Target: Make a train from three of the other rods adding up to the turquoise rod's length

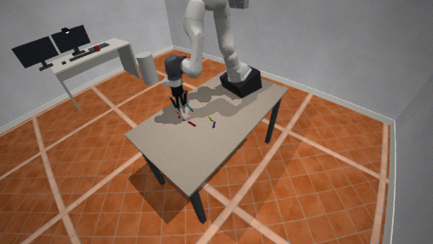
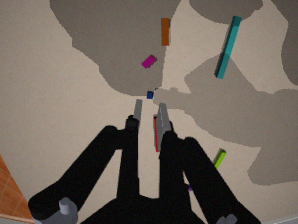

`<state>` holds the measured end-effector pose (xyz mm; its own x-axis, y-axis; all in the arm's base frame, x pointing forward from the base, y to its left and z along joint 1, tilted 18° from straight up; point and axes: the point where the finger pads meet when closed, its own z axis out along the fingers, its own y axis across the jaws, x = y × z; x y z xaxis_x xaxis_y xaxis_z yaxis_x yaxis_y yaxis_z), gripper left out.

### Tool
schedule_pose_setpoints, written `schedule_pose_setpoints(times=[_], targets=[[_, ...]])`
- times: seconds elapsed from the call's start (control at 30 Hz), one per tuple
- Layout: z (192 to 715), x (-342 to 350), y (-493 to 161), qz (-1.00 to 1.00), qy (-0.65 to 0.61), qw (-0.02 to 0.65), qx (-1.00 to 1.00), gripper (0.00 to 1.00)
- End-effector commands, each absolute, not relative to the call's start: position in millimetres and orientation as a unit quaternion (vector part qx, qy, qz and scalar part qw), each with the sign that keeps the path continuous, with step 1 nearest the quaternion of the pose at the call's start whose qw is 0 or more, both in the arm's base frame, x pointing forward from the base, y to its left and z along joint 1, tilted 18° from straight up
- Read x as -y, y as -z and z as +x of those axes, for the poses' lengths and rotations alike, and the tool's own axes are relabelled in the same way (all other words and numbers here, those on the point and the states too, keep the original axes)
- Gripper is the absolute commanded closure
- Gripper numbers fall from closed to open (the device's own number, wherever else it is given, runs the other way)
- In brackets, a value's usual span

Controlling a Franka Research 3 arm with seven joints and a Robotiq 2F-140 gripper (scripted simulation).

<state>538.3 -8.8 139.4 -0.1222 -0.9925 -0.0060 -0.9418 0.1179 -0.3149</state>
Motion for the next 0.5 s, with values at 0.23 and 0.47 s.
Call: schedule_pose_setpoints(times=[0.23, 0.47], targets=[[537.9, 7.5, -138.1, -0.657, 0.116, 0.107, -0.737, 0.85], [538.7, 7.6, -135.9, -0.657, 0.115, 0.107, -0.737, 0.85]])
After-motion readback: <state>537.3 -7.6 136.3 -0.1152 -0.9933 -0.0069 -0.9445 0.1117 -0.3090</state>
